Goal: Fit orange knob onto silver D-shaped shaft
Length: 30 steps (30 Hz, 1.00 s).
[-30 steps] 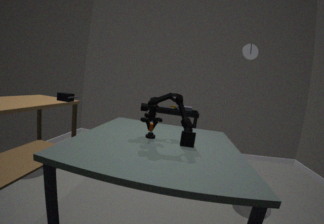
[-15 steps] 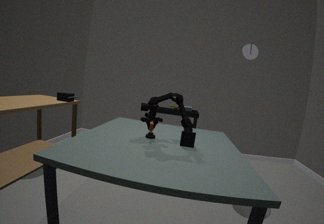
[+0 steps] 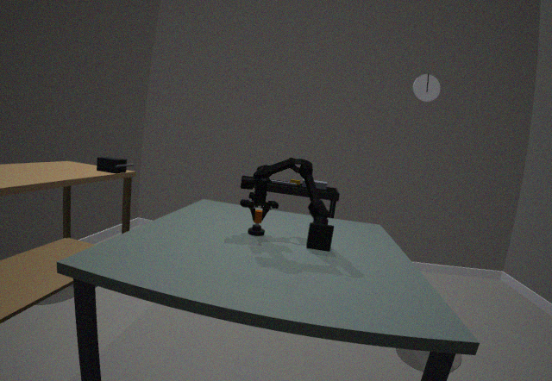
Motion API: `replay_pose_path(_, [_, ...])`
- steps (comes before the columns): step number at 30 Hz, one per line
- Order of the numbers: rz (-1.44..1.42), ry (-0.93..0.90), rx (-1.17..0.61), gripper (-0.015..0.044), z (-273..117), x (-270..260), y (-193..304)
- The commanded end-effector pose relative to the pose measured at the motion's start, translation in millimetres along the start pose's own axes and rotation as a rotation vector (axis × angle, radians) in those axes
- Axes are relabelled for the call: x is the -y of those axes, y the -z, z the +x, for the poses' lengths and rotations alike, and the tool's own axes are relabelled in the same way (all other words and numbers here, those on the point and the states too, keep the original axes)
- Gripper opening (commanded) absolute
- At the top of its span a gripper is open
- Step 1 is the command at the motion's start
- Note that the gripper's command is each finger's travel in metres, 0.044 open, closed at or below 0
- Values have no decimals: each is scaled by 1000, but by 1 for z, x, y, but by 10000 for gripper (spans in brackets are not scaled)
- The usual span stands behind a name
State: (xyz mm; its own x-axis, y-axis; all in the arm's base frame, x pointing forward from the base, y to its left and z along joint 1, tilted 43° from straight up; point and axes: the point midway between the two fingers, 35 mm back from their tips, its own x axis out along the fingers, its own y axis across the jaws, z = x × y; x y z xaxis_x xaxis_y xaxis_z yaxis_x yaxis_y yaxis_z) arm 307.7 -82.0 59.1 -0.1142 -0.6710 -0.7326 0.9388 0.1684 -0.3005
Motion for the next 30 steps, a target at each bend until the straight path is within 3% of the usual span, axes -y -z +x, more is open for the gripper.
replay_pose_path(1, [9, -1, 2, 0, 1, -1, 0])
replay_pose_path(19, [9, -2, 2, 0, -4, -3, -1])
replay_pose_path(30, [218, -2, 2, 0, -5, -5, -4])
